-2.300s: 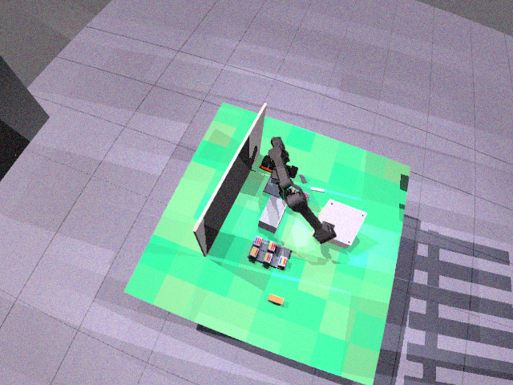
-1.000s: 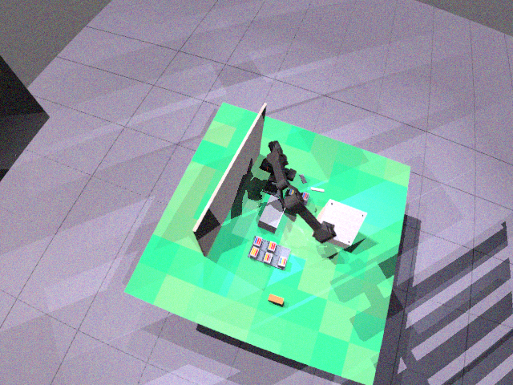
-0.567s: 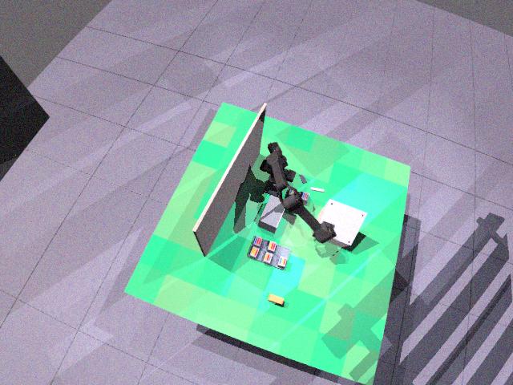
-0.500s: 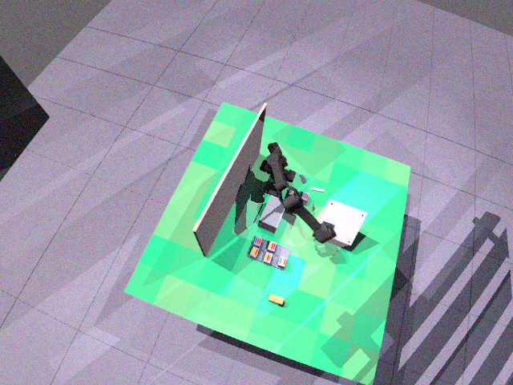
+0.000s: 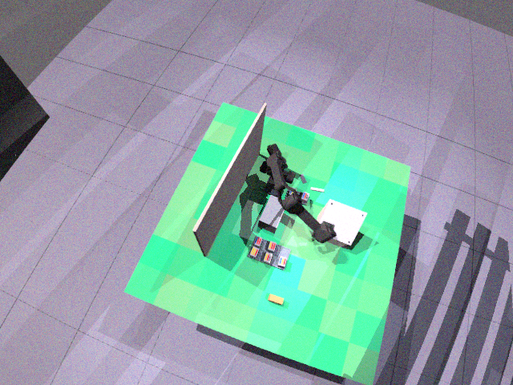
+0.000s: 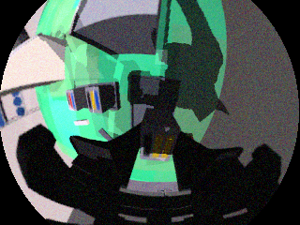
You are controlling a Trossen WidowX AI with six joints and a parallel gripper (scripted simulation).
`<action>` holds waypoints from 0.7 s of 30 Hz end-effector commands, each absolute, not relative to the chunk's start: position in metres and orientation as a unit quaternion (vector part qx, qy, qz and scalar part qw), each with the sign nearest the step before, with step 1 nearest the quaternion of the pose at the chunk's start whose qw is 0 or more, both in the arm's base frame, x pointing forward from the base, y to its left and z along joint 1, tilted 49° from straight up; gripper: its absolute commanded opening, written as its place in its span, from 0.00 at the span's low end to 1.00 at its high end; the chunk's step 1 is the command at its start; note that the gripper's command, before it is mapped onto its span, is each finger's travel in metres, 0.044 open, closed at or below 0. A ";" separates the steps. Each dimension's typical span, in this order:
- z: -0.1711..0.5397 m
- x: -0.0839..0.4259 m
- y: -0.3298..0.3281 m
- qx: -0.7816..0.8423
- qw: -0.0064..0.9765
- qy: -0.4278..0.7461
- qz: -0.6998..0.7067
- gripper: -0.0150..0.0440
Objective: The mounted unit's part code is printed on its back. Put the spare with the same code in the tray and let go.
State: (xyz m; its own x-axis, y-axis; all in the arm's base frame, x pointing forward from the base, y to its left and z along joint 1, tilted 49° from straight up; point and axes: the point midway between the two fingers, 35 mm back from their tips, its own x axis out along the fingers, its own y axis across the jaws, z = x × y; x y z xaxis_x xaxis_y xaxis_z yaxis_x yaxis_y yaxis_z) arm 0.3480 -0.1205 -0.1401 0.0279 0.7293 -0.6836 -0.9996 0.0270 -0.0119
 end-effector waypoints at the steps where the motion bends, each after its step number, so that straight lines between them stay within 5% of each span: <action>1: -0.143 0.346 -0.115 -0.255 0.669 0.260 0.648 0.25; 21: -0.155 0.345 -0.101 -0.254 0.669 0.259 0.648 0.25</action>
